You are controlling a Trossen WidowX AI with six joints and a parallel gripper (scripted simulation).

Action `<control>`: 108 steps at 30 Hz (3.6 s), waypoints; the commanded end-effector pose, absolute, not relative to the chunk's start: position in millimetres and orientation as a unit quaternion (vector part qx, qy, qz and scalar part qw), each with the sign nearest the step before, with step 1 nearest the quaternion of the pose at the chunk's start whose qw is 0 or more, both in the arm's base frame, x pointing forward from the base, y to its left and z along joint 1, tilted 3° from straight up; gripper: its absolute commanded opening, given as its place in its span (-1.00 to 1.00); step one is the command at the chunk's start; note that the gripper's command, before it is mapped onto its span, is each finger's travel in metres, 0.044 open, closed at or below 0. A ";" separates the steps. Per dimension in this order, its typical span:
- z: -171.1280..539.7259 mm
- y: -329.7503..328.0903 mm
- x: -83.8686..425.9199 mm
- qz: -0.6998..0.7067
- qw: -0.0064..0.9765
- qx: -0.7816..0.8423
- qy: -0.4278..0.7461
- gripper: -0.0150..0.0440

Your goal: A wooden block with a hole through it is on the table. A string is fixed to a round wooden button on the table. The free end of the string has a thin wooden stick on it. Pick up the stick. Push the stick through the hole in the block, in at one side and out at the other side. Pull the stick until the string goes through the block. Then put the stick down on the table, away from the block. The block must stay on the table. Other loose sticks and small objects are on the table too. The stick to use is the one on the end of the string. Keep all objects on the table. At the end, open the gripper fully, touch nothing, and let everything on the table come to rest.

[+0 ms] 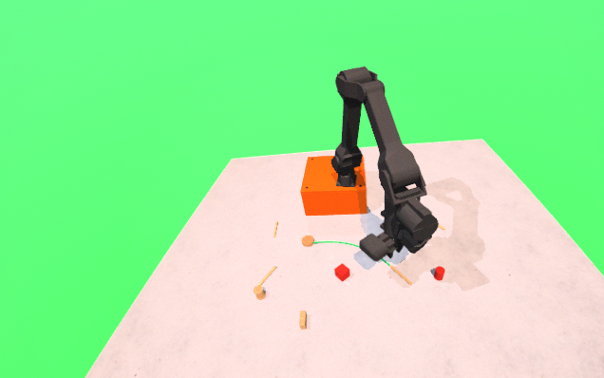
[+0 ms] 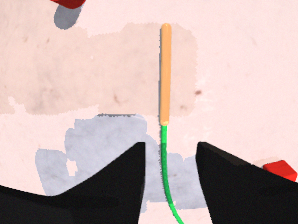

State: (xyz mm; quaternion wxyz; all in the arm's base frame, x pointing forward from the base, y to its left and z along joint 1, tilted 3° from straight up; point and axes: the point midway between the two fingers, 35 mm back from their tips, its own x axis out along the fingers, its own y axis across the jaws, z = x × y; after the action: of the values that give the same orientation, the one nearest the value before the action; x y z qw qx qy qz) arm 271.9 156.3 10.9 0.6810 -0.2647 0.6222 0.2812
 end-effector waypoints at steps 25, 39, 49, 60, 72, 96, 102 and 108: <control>-25.3 158.5 275.7 0.279 0.681 -0.265 0.623 -0.08; -47.7 158.9 275.8 0.279 0.681 -0.265 0.623 -0.08; -46.9 159.2 275.8 0.281 0.680 -0.265 0.623 -0.49; -42.4 159.2 275.9 0.281 0.680 -0.265 0.623 -0.49; -26.9 159.0 275.7 0.281 0.680 -0.265 0.623 -0.49; 4.5 157.1 273.1 0.281 0.680 -0.265 0.623 -0.49; 12.1 156.4 272.0 0.281 0.680 -0.265 0.623 -0.49; 10.7 153.5 270.4 0.282 0.680 -0.263 0.624 -0.49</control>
State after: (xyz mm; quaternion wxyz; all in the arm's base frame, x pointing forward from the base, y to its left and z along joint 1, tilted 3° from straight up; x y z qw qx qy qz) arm 271.0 155.4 9.4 0.6794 -0.2641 0.6247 0.2800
